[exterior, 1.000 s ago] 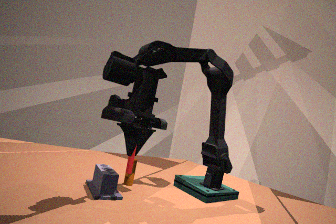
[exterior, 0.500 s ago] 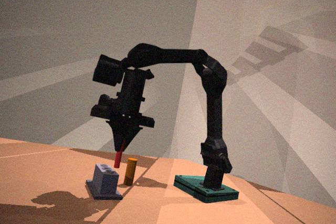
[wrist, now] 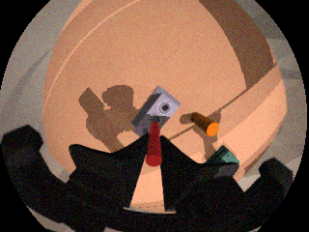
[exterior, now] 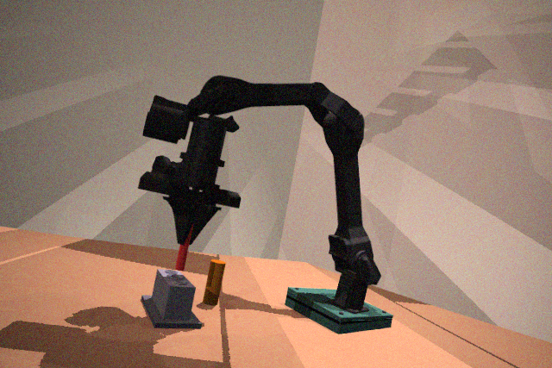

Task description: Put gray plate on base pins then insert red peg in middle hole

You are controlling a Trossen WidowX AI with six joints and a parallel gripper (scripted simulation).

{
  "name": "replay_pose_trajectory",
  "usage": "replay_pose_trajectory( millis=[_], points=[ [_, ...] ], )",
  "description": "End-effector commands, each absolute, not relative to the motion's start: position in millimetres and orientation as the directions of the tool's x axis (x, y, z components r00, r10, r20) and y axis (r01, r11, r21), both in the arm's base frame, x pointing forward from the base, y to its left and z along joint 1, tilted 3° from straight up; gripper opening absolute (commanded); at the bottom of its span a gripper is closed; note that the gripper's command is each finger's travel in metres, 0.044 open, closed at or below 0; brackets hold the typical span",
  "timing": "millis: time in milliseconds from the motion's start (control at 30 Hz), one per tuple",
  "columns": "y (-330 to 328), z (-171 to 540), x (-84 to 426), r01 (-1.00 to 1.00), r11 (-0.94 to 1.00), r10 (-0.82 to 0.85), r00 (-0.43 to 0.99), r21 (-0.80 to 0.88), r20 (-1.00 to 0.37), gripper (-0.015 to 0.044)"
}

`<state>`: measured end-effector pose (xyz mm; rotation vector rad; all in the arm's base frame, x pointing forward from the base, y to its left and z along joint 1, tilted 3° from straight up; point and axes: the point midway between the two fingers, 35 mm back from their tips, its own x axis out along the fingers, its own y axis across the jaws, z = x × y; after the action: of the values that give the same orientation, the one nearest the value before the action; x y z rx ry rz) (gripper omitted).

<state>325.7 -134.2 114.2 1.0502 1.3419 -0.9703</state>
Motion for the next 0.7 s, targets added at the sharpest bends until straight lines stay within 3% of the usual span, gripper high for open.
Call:
replay_pose_trajectory(
  millis=[0,667],
  points=[
    [-137.1,114.6,326.5,0.962,0.271,0.044,0.015,0.026,-0.999,0.0000],
    [-139.3,114.7,329.4,0.962,0.271,0.044,0.015,0.027,-0.999,0.0000]
  ],
)
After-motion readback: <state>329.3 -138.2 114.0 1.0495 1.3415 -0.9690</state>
